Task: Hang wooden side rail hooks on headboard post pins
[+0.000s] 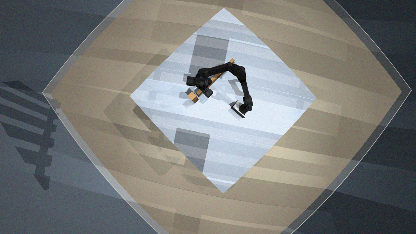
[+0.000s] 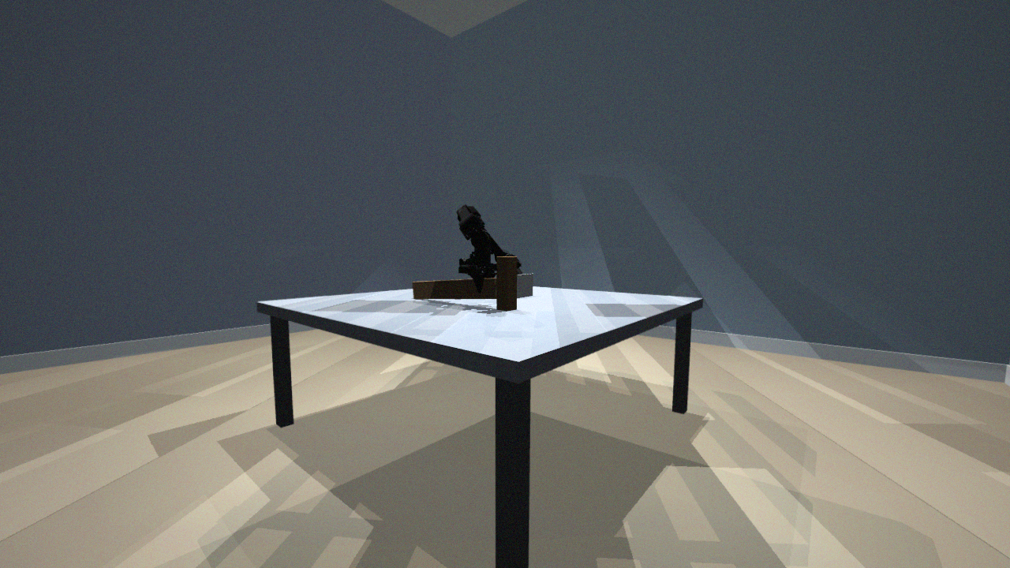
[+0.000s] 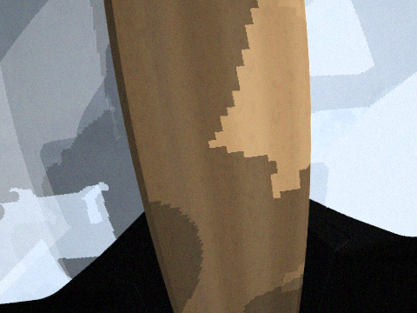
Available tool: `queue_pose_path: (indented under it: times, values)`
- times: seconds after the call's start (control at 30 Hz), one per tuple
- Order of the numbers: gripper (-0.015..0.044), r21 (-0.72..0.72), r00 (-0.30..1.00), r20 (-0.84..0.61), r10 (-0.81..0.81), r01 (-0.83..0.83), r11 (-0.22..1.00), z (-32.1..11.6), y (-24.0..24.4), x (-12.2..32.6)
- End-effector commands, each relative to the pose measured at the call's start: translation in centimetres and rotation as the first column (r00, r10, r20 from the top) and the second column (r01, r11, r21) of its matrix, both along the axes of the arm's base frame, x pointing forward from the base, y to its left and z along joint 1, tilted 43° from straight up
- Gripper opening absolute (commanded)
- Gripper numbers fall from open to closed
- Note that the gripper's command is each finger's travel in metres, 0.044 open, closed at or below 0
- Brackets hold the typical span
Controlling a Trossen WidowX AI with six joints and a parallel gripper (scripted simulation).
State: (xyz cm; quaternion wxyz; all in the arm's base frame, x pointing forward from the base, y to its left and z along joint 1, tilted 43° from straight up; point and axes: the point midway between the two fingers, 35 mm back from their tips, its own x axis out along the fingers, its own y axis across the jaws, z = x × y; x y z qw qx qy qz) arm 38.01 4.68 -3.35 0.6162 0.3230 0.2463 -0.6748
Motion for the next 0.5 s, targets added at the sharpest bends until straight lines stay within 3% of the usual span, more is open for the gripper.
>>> queue_pose_path:
  times: [0.0,0.47]
  values:
    - [0.0,0.004,1.0,0.005,0.005,-0.005,1.0,-0.04,0.42,0.02]
    - [0.0,0.004,1.0,0.005,0.005,-0.005,1.0,-0.07,0.54,0.14]
